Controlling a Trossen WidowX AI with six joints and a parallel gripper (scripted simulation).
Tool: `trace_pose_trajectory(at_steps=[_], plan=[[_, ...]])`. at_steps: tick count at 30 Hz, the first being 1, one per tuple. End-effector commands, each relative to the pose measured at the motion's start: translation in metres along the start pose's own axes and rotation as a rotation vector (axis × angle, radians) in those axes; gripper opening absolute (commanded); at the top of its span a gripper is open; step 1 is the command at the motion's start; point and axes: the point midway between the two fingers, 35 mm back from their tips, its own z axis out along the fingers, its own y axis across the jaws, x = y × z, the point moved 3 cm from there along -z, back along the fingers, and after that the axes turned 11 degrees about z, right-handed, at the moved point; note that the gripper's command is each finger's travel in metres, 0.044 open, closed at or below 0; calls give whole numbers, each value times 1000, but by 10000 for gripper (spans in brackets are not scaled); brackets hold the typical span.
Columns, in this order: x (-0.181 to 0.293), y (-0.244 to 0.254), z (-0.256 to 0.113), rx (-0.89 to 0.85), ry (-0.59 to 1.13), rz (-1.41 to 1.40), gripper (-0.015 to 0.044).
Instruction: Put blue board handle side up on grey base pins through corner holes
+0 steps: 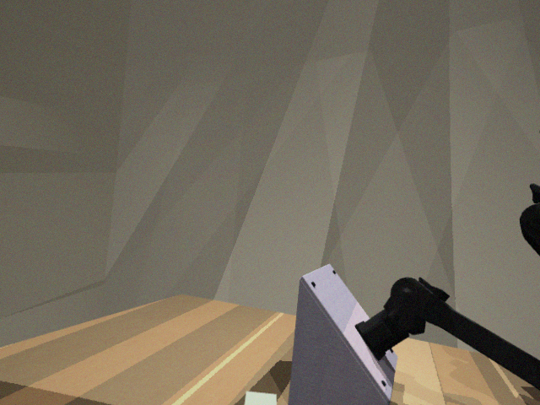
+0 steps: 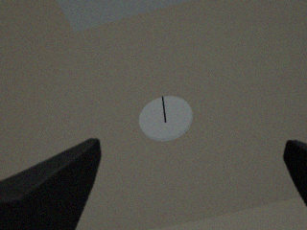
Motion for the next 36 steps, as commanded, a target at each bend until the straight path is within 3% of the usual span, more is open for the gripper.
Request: trace_pose_trajectory(at_steps=[1, 8, 15, 25, 36], plan=[[-46, 22, 14, -66, -185, 176, 440], [-141, 50, 17, -246, -518, 508, 440], [-243, 50, -9, -474, -873, 831, 440], [-361, 9, -99, -894, -1410, 1125, 440], [-408, -54, -201, -1392, -1837, 1202, 440]])
